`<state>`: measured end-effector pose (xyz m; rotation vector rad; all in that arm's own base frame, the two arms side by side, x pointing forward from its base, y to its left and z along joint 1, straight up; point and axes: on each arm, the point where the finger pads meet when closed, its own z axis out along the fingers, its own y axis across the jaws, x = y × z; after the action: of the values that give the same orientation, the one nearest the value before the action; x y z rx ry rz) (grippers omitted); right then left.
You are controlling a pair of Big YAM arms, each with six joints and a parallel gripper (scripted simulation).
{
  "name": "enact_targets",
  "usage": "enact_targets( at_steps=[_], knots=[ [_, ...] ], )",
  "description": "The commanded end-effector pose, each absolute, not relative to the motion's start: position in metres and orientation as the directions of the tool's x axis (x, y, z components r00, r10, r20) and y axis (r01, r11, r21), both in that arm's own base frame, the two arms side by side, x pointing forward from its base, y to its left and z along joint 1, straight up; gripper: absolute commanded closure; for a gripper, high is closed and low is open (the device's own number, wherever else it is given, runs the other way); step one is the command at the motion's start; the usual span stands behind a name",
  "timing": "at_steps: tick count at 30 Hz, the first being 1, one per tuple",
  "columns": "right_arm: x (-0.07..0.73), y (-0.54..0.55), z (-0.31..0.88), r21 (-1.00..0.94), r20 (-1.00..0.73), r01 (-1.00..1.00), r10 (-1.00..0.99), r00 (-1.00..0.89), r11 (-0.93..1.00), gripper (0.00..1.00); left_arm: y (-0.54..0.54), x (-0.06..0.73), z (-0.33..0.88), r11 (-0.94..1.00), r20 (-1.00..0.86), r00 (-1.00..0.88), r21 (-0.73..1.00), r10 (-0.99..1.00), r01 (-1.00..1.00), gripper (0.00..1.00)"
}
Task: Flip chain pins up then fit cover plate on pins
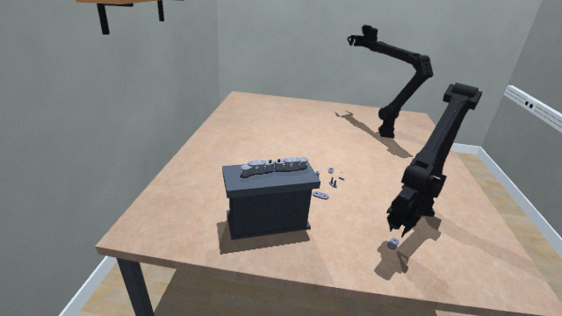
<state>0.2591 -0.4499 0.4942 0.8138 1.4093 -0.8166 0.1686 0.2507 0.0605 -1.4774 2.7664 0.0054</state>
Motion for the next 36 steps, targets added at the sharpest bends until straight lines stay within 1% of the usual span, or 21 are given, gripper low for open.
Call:
enact_targets(
  at_steps=[1, 5, 6, 9, 10, 26, 27, 32, 36],
  knots=[
    [0.264, -0.449, 0.538, 0.000, -0.998, 0.863, -0.059, 0.034, 0.505, 0.00, 0.262, 0.173, 0.068, 0.557, -0.008, -0.557, 0.002, -0.830, -0.830, 0.57],
    [0.264, -0.449, 0.538, 0.000, -0.998, 0.863, -0.059, 0.034, 0.505, 0.00, 0.256, 0.169, 0.064, 0.557, 0.010, -0.557, 0.002, -0.830, -0.830, 0.57],
    [0.264, -0.449, 0.538, 0.000, -0.998, 0.863, -0.059, 0.034, 0.505, 0.00, 0.260, 0.173, 0.066, 0.556, -0.018, -0.556, 0.002, -0.831, -0.831, 0.57],
    [0.264, -0.449, 0.538, 0.000, -0.998, 0.863, -0.059, 0.034, 0.505, 0.00, 0.260, 0.172, 0.061, 0.557, -0.017, -0.557, 0.002, -0.830, -0.830, 0.57],
    [0.264, -0.449, 0.538, 0.000, -0.998, 0.863, -0.059, 0.034, 0.505, 0.00, 0.260, 0.172, 0.060, 0.557, -0.018, -0.557, 0.002, -0.830, -0.830, 0.51],
    [0.264, -0.449, 0.538, 0.000, -0.998, 0.863, -0.059, 0.034, 0.505, 0.00, 0.250, 0.166, 0.054, 0.557, 0.011, -0.557, 0.001, -0.830, -0.830, 0.51],
    [0.264, -0.449, 0.538, 0.000, -0.998, 0.863, -0.059, 0.034, 0.505, 0.00, 0.251, 0.166, 0.061, 0.556, -0.038, -0.556, 0.001, -0.830, -0.831, 0.51],
    [0.264, -0.449, 0.538, 0.000, -0.998, 0.863, -0.059, 0.034, 0.505, 0.00, 0.253, 0.169, 0.063, 0.548, -0.111, -0.545, 0.002, -0.831, -0.836, 0.51],
    [0.264, -0.449, 0.538, 0.000, -0.998, 0.863, -0.059, 0.034, 0.505, 0.00, 0.253, 0.171, 0.063, 0.549, -0.210, -0.537, 0.002, -0.817, -0.836, 0.51]
  ],
)
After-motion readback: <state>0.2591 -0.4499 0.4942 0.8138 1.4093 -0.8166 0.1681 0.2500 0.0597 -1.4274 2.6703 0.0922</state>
